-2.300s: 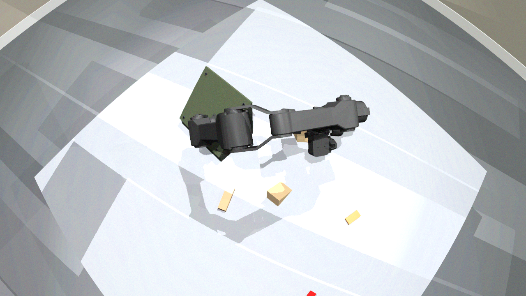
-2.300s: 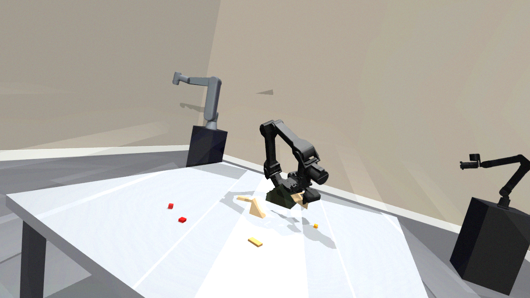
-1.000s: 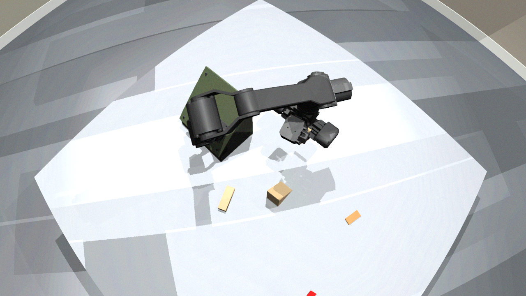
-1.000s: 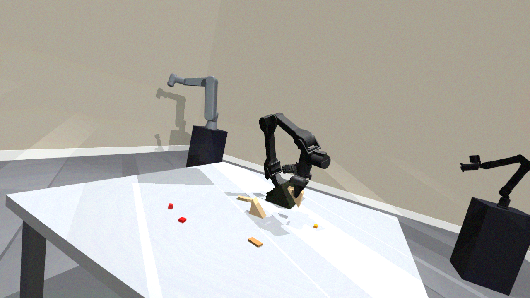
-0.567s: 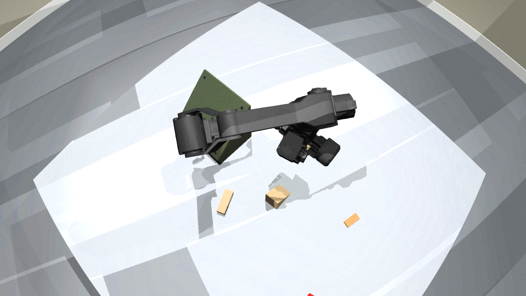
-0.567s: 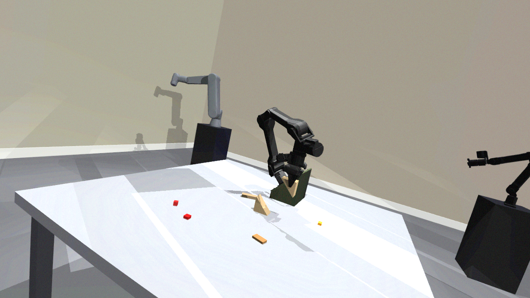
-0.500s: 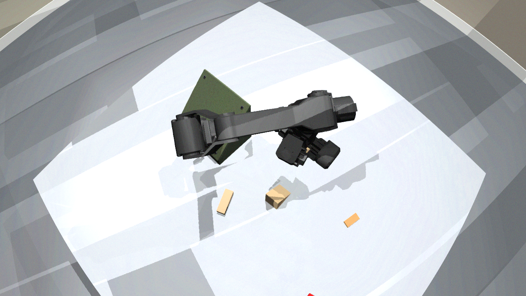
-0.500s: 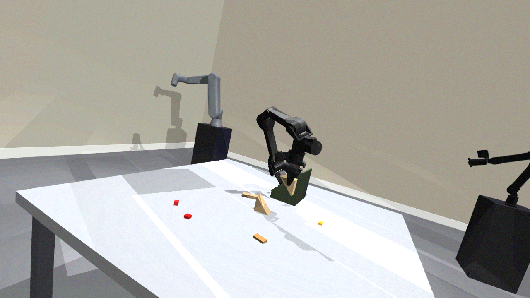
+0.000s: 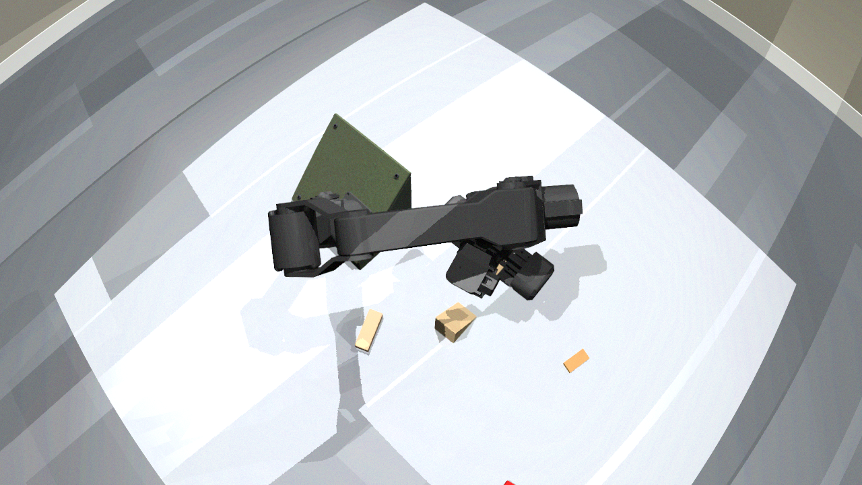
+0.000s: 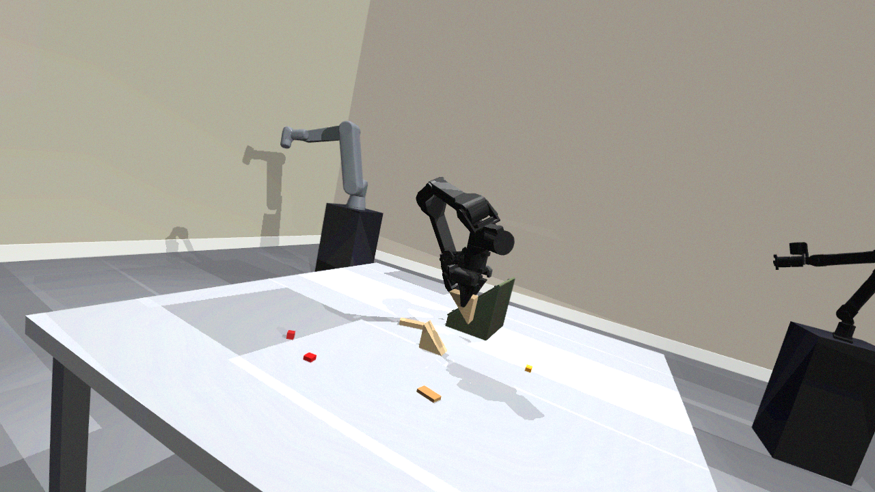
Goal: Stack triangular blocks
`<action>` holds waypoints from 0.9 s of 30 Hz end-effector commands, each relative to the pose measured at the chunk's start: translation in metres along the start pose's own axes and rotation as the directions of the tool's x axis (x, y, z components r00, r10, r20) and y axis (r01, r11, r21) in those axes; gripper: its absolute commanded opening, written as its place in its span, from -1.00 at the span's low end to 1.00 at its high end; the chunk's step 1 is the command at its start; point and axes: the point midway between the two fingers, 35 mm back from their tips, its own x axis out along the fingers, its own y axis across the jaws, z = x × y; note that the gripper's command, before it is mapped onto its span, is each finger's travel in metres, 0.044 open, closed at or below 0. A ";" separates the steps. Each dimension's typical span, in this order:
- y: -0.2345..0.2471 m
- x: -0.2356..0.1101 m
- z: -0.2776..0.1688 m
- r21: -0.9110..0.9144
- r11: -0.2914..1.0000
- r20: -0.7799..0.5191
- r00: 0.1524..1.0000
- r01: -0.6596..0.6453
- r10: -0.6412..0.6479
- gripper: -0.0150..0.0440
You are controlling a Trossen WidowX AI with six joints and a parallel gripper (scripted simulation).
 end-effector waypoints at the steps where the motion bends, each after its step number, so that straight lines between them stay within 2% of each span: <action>1: 0.000 0.019 0.009 -0.004 1.000 0.006 1.000 0.004 -0.004 -0.49; 21: -0.005 0.080 0.038 -0.003 1.000 0.014 1.000 0.005 -0.005 -0.49; 27: -0.004 0.083 0.040 -0.003 1.000 0.012 1.000 0.004 -0.004 -0.49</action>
